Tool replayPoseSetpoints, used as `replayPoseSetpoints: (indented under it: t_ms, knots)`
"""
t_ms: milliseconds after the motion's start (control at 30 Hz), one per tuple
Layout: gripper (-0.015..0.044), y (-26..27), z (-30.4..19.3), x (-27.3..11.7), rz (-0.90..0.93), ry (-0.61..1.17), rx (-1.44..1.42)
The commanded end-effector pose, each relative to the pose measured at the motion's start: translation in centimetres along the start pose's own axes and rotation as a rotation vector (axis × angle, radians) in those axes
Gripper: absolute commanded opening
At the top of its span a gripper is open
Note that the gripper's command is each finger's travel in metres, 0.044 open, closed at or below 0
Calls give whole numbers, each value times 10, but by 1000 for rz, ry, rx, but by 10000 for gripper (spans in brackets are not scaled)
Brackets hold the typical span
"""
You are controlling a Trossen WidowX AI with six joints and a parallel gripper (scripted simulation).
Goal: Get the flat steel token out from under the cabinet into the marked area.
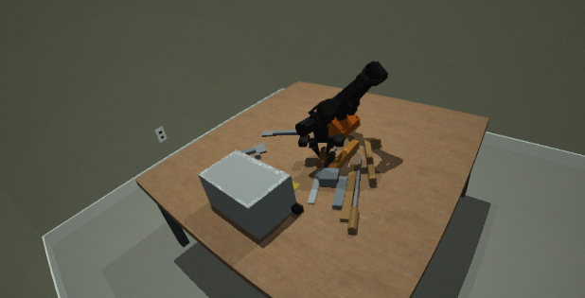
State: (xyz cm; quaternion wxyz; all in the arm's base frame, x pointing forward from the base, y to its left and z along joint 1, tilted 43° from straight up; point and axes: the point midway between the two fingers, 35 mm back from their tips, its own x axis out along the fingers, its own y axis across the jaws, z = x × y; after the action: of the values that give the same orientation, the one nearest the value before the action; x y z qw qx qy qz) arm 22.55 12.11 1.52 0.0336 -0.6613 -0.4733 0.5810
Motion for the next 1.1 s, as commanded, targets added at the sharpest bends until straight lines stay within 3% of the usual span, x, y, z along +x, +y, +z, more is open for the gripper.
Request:
replayPoseSetpoints:
  t_ms: [0,1067]
  knots:
    - [0,-4,-1,0,-8,7,-18]
    - [0,-14,0,0,-9,7,-18]
